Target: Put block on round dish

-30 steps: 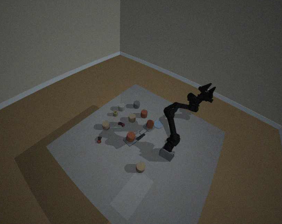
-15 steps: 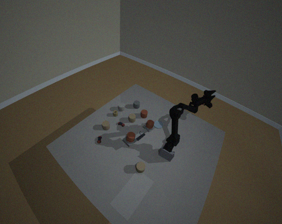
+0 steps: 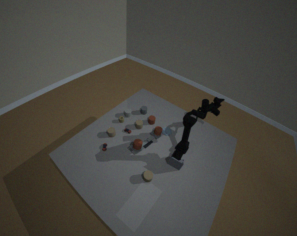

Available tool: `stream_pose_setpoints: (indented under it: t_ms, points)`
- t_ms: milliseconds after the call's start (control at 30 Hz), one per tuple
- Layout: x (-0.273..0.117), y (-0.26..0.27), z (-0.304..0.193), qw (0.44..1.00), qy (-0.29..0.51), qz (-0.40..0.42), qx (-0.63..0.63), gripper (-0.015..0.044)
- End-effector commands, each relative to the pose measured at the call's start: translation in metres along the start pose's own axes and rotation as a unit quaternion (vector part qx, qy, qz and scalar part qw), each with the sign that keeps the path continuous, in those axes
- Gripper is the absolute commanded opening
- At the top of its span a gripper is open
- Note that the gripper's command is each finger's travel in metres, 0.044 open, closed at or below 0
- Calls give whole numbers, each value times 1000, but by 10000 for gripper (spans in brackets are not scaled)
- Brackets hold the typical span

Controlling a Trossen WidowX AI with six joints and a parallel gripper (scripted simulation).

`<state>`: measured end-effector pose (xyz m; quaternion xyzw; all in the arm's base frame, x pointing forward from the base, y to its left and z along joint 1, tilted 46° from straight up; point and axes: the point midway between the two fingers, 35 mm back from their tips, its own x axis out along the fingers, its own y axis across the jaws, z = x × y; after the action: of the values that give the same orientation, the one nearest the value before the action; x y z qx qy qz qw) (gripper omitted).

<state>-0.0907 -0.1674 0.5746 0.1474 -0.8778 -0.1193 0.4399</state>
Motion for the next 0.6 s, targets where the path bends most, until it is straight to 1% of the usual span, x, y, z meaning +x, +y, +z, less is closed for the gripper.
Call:
stream_pose_setpoints:
  t_ms: [0,267,567]
  points:
    - [-5,-29,-5,999,0,-53,-1,440]
    - [-26,-77,-32,987,37,-155,-14,440]
    - [-67,-132,-61,958,78,-273,-39,440]
